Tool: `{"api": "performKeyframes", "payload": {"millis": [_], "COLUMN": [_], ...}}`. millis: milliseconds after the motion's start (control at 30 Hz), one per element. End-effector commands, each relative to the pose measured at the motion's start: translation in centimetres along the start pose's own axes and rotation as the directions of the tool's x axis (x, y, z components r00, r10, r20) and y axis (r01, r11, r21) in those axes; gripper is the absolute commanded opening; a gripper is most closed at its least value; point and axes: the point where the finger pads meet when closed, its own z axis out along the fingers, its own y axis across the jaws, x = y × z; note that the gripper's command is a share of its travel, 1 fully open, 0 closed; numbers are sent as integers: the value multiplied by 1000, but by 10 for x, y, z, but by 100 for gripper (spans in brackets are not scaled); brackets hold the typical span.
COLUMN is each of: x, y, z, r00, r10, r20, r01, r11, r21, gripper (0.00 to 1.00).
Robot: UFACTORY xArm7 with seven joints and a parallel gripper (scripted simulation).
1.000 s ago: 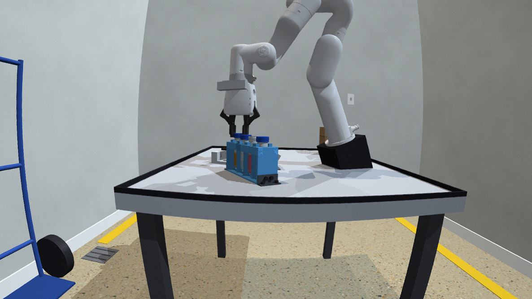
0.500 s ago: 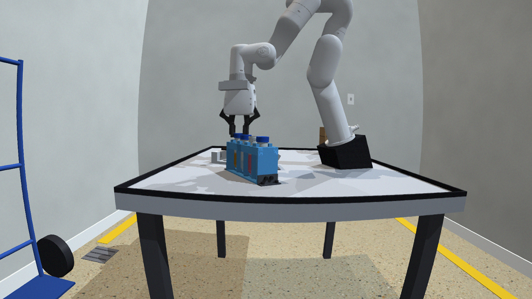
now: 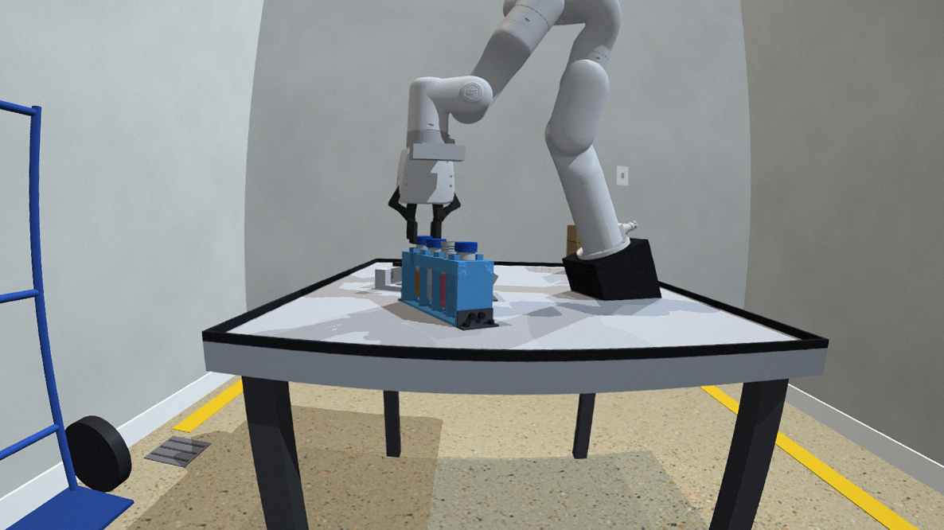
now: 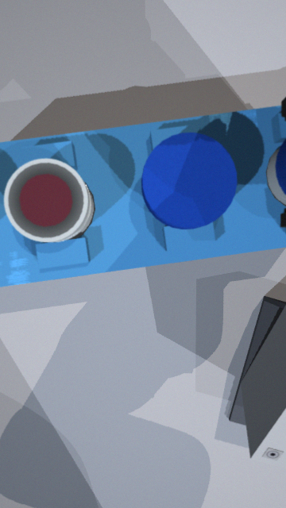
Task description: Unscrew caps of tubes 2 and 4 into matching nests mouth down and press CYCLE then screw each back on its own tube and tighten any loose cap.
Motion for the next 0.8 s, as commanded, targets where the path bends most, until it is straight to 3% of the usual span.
{"api": "performKeyframes", "payload": {"millis": [0,200,267,567,767], "x": [0,0,0,0,0], "y": [1,1,1,1,1], "z": [-1,-1,-1,-1,-1], "r00": [961,868,868,603,603], "r10": [-275,-496,-496,-798,-798], "r20": [-22,-17,-17,-9,-9], "r01": [274,496,496,797,797], "r11": [962,868,868,603,603], "r21": [-15,-20,-20,-27,-27], "gripper": [0,0,0,0,0]}}
